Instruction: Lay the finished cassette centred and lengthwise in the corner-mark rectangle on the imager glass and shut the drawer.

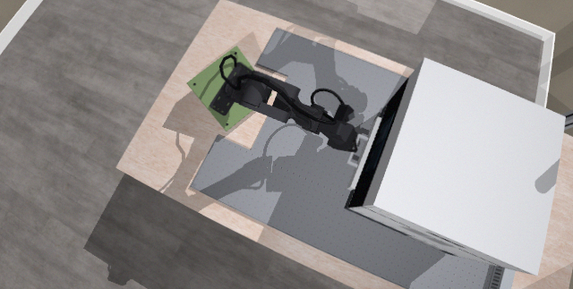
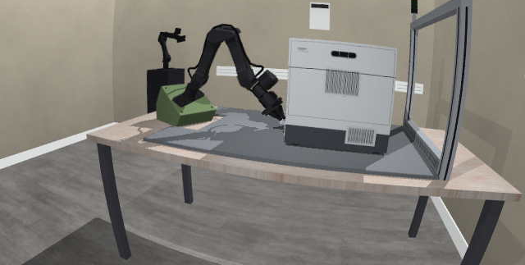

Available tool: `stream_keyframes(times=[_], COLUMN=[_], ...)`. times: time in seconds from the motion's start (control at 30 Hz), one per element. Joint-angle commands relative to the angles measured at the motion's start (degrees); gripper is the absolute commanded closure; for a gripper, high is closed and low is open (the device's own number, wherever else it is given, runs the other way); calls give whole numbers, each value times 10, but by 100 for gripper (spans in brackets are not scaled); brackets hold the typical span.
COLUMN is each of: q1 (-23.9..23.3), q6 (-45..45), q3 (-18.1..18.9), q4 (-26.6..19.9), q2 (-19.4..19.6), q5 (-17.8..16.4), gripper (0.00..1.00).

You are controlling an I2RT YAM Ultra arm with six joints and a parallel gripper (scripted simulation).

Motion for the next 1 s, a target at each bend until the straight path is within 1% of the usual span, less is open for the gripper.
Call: stream_keyframes(times=[0.0, 0.63, 0.67, 0.73, 0.77, 0.97], q1=[1, 1, 1, 1, 2, 2], q6=[-1, -1, -1, -1, 0, 0], q3=[-16, -16, -16, -16, -4, -4], q4=[2, 2, 2, -3, 2, 2], q2=[-18, -18, -18, -18, -8, -8], q5=[-9, -9, -9, -9, -5, -5], gripper=[100, 100, 65, 65, 65, 65])
